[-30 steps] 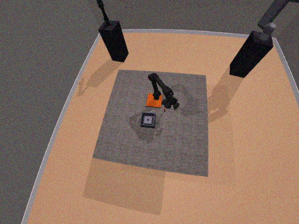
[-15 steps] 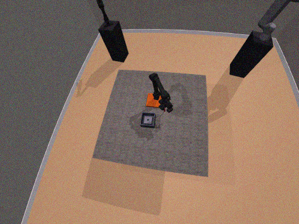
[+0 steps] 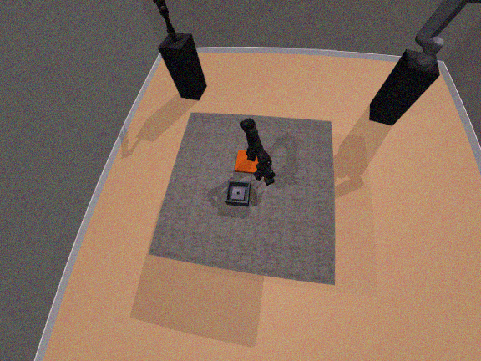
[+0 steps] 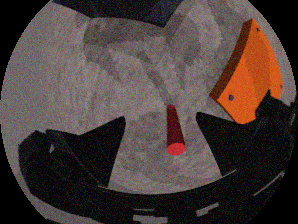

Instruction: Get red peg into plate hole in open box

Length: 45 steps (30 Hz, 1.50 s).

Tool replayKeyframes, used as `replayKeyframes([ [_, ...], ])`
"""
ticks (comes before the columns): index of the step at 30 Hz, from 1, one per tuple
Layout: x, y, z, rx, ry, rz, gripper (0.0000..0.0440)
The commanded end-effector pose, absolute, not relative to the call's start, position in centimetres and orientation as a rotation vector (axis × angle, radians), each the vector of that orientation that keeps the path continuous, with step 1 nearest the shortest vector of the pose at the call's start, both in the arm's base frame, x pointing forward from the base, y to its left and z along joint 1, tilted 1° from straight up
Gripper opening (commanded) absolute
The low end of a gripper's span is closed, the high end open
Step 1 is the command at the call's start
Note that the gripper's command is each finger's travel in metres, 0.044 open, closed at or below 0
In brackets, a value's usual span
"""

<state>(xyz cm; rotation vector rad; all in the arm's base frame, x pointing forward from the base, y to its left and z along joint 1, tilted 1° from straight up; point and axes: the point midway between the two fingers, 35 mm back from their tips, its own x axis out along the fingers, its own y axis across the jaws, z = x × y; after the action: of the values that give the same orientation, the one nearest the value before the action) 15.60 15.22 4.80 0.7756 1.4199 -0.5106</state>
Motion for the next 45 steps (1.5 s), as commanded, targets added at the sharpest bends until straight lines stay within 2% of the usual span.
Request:
replayKeyframes([
  [1, 15.4, 15.1, 3.8, 0.810, 1.421, -0.540, 0.0400],
  [16, 14.9, 14.6, 3.2, 0.874, 1.496, -0.598, 0.0012],
  [45, 23.4, 9.9, 13.3, 0.824, 1.200, -0.511, 0.0000],
])
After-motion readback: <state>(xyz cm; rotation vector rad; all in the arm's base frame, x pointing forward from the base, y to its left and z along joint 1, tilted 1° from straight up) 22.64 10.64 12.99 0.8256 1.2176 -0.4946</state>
